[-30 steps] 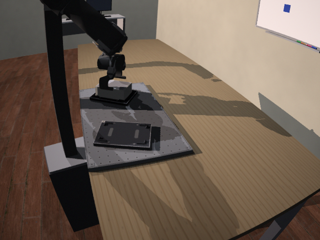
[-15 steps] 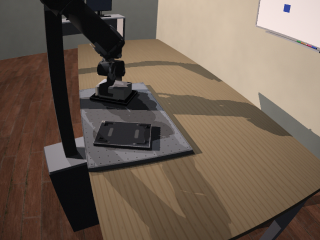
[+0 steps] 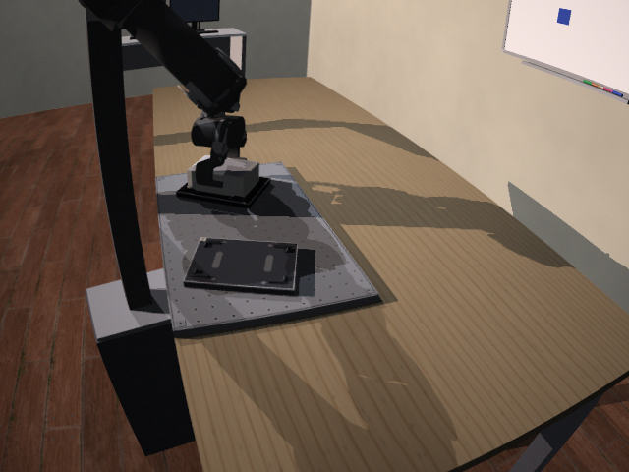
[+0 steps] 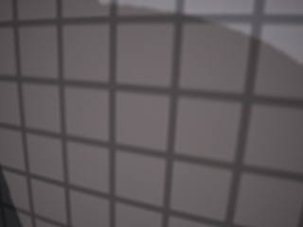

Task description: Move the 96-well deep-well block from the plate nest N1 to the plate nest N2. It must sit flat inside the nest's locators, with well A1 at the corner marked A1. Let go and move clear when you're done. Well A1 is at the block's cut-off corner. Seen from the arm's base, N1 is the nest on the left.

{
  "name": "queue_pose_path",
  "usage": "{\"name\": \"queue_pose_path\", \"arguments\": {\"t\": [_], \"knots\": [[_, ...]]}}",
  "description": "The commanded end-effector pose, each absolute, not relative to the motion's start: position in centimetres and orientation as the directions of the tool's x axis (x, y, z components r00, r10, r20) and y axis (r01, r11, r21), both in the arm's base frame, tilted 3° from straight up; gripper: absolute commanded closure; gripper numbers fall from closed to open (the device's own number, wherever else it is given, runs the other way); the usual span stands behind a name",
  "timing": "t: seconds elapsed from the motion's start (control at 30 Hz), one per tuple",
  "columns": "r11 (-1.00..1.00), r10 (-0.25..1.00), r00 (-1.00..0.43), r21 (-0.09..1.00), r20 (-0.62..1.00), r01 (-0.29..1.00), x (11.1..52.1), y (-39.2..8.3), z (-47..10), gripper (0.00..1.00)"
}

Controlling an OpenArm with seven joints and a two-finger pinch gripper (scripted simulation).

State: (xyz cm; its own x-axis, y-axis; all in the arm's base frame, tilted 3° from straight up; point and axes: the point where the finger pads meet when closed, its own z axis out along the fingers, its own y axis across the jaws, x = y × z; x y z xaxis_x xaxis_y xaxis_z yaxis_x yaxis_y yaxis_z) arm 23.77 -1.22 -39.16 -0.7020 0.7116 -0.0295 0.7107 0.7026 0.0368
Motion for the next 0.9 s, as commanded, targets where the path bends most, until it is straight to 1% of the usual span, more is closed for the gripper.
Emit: {"name": "queue_pose_path", "arguments": {"t": [0.0, 0.77, 0.87], "knots": [[0.699, 0.715, -0.699, 0.036, -0.029, 0.714, 23.8, -1.2, -39.0, 0.23], [0.699, 0.715, -0.699, 0.036, -0.029, 0.714, 23.8, -1.3, -38.8, 0.23], [0.702, 0.712, -0.701, 0.036, -0.029, 0.711, 23.7, -1.3, -40.2, 0.23]]}}
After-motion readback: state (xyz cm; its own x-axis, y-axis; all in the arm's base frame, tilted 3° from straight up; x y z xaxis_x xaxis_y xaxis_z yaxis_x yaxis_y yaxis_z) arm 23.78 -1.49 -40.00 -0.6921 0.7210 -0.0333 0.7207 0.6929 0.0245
